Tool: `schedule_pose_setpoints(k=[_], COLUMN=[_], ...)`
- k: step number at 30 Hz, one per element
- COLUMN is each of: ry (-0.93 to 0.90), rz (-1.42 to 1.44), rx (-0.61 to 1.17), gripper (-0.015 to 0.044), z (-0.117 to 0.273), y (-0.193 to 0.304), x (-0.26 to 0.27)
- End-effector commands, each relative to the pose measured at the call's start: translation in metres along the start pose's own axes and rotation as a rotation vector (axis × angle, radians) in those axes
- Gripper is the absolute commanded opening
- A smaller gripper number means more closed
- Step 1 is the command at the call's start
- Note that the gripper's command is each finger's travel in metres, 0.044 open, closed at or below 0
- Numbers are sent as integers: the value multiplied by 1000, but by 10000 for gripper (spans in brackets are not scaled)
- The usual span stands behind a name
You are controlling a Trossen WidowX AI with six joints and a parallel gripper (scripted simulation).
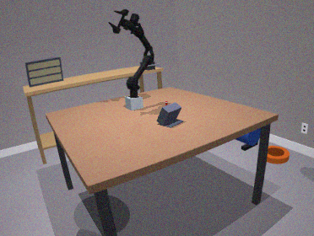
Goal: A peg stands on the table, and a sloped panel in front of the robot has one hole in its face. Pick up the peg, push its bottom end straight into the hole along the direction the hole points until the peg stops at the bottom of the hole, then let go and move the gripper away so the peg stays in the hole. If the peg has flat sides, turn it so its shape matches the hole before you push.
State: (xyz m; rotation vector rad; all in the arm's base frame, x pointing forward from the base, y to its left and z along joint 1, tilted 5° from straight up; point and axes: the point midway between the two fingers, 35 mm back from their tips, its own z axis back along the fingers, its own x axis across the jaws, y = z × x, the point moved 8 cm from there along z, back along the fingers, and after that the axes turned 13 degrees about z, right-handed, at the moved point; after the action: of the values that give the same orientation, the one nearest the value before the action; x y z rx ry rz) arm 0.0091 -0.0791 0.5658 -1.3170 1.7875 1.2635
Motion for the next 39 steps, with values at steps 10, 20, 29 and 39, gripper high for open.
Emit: schedule_pose_setpoints(k=[10,20,29,39], ry=[-101,-193,-289,-411], rz=[-141,-243,-320,-394], rx=[-226,-392,-543,-697], gripper=[440,440,440,440], z=[-33,-48,-55,-52], y=[-42,-83,-124,-171], x=[27,45,59,73])
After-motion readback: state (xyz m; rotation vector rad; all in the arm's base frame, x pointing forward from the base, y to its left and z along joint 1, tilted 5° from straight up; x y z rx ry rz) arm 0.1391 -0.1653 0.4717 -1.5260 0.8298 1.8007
